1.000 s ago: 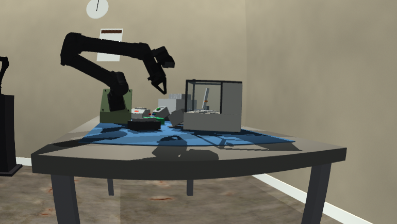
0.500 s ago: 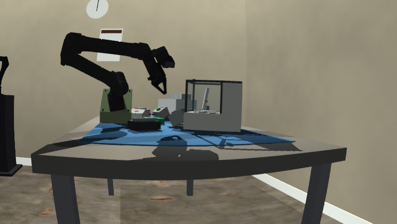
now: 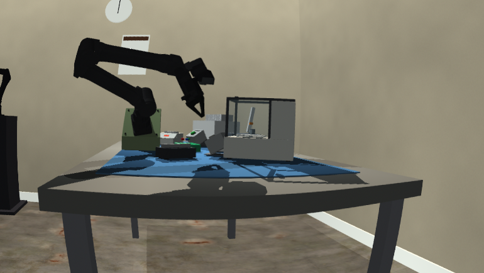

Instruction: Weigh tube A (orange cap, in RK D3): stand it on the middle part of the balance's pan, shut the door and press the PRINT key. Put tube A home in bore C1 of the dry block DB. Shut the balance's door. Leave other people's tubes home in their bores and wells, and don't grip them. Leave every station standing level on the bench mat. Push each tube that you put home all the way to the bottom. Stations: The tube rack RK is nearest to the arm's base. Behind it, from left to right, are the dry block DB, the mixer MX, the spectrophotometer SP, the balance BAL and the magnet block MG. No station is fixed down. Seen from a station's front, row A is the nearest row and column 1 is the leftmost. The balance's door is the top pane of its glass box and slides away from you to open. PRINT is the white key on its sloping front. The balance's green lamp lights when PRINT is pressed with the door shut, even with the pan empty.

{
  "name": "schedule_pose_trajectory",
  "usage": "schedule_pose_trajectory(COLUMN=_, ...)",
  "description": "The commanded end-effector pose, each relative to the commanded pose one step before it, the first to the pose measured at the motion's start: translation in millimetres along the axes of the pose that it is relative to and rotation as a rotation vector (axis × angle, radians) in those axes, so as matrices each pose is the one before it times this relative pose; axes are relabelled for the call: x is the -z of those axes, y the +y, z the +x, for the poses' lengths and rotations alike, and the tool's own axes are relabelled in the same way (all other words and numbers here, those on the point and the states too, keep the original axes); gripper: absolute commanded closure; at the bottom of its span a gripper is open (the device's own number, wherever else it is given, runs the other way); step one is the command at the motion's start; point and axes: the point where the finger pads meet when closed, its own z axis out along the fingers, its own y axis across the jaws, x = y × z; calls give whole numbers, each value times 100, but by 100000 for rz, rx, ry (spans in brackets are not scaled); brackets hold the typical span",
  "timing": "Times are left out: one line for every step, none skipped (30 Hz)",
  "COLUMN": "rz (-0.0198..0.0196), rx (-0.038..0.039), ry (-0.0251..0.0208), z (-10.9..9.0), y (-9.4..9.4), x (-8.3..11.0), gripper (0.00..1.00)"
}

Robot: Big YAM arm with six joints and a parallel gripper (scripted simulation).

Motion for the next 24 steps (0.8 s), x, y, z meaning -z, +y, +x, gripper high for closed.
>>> schedule_pose_trajectory(rz=248, rx=2348, ry=-188, z=306, y=-94, x=-614, gripper=100)
schedule_pose_trajectory(rz=0, rx=0, ry=0, z=0, y=0, x=0, gripper=100)
schedule_pose_trajectory(rz=31, rx=246, ry=131, z=30, y=36, x=-196, gripper=100)
schedule_pose_trajectory(rz=32, rx=315, ry=178, z=40, y=49, x=-201, gripper=100)
schedule_pose_trajectory(rz=30, rx=360, ry=210, z=47, y=58, x=-207, gripper=100)
schedule_pose_trajectory(rz=28, rx=404, ry=242, z=55, y=66, x=-213, gripper=100)
schedule_pose_trajectory(rz=8, rx=89, ry=49, z=13, y=12, x=-178, gripper=100)
schedule_pose_trajectory(rz=3, rx=-3, ry=-9, z=0, y=-4, x=-167, gripper=100)
schedule_pose_trajectory(rz=3, rx=-3, ry=-9, z=0, y=-4, x=-167, gripper=100)
schedule_pose_trajectory(rz=4, rx=-3, ry=-9, z=1, y=-4, x=-167, gripper=100)
schedule_pose_trajectory(rz=4, rx=-3, ry=-9, z=1, y=-4, x=-167, gripper=100)
schedule_pose_trajectory(rz=4, rx=-3, ry=-9, z=1, y=-4, x=-167, gripper=100)
schedule_pose_trajectory(rz=4, rx=-2, ry=-8, z=1, y=-4, x=-167, gripper=100)
schedule_pose_trajectory(rz=4, rx=3, ry=-5, z=2, y=-3, x=-168, gripper=100)
schedule_pose_trajectory(rz=4, rx=4, ry=-4, z=2, y=-2, x=-168, gripper=100)
schedule_pose_trajectory(rz=4, rx=5, ry=-3, z=2, y=-2, x=-168, gripper=100)
schedule_pose_trajectory(rz=4, rx=5, ry=-3, z=2, y=-2, x=-168, gripper=100)
schedule_pose_trajectory(rz=0, rx=0, ry=0, z=0, y=0, x=0, gripper=100)
schedule_pose_trajectory(rz=0, rx=0, ry=0, z=0, y=0, x=0, gripper=100)
schedule_pose_trajectory(rz=4, rx=5, ry=-3, z=2, y=-3, x=-169, gripper=100)
schedule_pose_trajectory(rz=4, rx=5, ry=-3, z=2, y=-2, x=-167, gripper=100)
schedule_pose_trajectory(rz=4, rx=5, ry=-3, z=2, y=-2, x=-167, gripper=100)
schedule_pose_trajectory(rz=4, rx=5, ry=-2, z=3, y=-2, x=-167, gripper=100)
schedule_pose_trajectory(rz=4, rx=5, ry=-2, z=3, y=-2, x=-167, gripper=100)
